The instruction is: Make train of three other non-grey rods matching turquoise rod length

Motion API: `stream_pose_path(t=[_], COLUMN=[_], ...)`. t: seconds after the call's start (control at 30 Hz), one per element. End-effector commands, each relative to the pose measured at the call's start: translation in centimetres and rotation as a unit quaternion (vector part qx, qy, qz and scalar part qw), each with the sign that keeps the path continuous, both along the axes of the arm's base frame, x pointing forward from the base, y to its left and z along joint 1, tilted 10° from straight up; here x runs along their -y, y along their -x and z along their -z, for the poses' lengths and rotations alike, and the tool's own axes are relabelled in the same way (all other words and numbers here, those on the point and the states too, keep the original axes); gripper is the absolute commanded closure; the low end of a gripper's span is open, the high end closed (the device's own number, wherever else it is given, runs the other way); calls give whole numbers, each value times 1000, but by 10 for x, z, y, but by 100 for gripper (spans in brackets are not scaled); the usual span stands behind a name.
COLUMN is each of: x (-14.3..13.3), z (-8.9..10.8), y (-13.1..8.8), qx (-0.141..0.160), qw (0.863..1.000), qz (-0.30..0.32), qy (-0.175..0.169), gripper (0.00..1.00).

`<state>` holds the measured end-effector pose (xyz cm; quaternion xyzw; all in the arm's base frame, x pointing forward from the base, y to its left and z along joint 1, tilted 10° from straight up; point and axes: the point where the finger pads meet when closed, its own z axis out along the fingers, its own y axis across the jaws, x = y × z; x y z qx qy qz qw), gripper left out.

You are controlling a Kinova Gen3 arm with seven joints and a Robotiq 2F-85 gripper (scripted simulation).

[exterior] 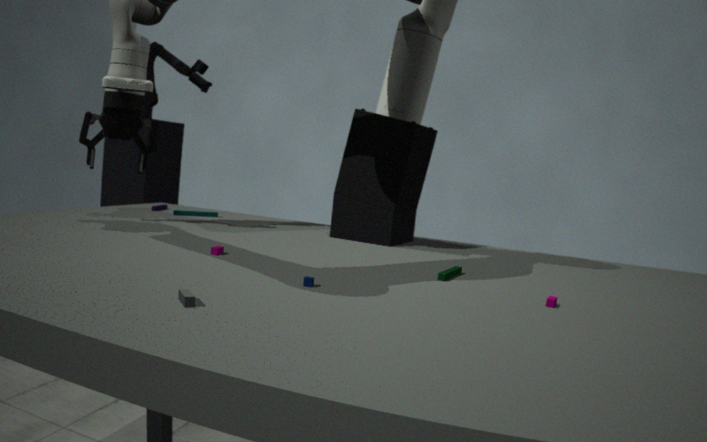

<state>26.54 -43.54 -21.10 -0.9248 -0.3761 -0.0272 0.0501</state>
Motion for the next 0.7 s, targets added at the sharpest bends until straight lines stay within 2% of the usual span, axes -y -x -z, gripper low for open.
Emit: stream_pose_path(t=[0.0, 0.33, 0.4, 0.43, 0.67], x=[-19, -76, -76, -92, -141], z=[-7, -17, -17, -20, -26], y=[-37, -107, -107, -122, -161], qx=[4, 8, 8, 9, 11], qw=[1000, 1000, 1000, 1000, 1000], qz=[-19, -18, -18, -18, -18], qy=[3, 4, 4, 3, 1], gripper=[0, 0, 0, 0, 0])
